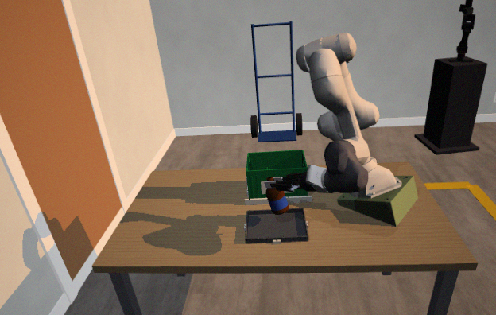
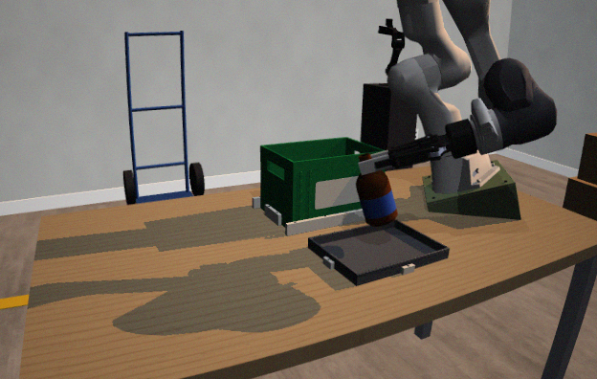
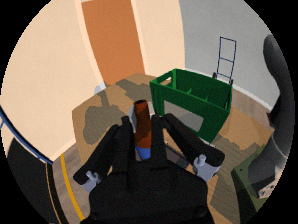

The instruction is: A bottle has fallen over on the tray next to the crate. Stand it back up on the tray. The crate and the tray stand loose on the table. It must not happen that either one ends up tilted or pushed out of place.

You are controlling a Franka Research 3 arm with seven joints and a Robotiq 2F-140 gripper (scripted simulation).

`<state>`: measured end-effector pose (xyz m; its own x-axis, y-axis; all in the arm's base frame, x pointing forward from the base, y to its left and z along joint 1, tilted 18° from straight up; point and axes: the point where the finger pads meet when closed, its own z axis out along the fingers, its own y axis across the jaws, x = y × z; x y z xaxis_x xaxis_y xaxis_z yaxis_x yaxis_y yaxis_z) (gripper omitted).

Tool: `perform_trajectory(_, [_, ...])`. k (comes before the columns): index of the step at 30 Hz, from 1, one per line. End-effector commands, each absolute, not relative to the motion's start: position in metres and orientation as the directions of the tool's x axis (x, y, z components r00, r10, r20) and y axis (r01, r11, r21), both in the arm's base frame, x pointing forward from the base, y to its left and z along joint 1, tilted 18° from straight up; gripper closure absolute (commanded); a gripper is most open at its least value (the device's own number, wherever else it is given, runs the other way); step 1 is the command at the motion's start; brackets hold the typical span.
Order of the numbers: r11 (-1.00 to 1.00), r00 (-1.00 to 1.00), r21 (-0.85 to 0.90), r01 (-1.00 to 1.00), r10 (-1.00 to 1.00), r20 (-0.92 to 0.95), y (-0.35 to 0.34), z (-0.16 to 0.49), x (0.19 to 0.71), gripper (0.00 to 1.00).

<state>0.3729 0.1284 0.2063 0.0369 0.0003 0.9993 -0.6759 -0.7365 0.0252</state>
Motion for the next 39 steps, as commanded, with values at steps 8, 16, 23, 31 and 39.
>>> perform_trajectory(8, [-0.737,0.026,0.009,-0.675,-0.011,1.0,0.127,0.197,0.377,1.0])
perform_trajectory(16, [-0.737,0.026,0.009,-0.675,-0.011,1.0,0.125,0.189,0.379,1.0])
perform_trajectory(23, [-0.737,0.026,0.009,-0.675,-0.011,1.0,0.123,0.182,0.381,1.0])
perform_trajectory(31, [-0.737,0.026,0.009,-0.675,-0.011,1.0,0.122,0.174,0.383,1.0])
perform_trajectory(39, [-0.737,0.026,0.009,-0.675,-0.011,1.0,0.12,0.169,0.384,1.0])
